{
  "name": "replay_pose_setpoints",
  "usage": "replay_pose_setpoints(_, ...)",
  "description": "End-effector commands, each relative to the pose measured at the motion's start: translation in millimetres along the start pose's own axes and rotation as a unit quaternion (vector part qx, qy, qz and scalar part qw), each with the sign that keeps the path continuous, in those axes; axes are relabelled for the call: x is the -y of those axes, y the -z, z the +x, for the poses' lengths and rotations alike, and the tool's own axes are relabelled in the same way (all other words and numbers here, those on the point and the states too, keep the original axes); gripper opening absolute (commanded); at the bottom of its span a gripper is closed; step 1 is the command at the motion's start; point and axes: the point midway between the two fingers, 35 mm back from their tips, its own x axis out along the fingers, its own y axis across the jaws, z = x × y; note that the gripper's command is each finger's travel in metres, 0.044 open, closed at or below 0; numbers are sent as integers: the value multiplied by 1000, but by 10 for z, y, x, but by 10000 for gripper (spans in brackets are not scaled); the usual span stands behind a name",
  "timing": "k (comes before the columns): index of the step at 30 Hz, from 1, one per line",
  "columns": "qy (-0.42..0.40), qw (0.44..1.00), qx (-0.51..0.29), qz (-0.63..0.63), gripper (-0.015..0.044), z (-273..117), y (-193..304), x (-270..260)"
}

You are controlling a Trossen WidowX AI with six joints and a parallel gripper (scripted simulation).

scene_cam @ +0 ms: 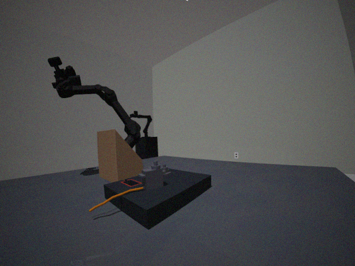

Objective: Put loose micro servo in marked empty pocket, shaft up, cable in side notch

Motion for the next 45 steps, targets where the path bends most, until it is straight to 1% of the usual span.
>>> replay_pose_setpoints(1, -2, 1000, -2, -1, 426, -2, 5, -17)
replay_pose_setpoints(2, -5, 1000, -5, -3, 440, -6, 13, -50)
replay_pose_setpoints(6, -29, 999, -28, -16, 440, -44, 75, -282)
replay_pose_setpoints(14, -114, 988, -91, -59, 440, -262, 230, -1035)
replay_pose_setpoints(18, -128, 985, -101, -62, 440, -310, 252, -1150)
replay_pose_setpoints(22, -166, 975, -122, -81, 440, -436, 294, -1449)
replay_pose_setpoints(27, -190, 968, -135, -89, 440, -528, 321, -1625)
replay_pose_setpoints(37, -305, 925, -181, -134, 440, -1059, 362, -2435)
replay_pose_setpoints(45, -413, 869, -202, -181, 440, -1635, 328, -3054)
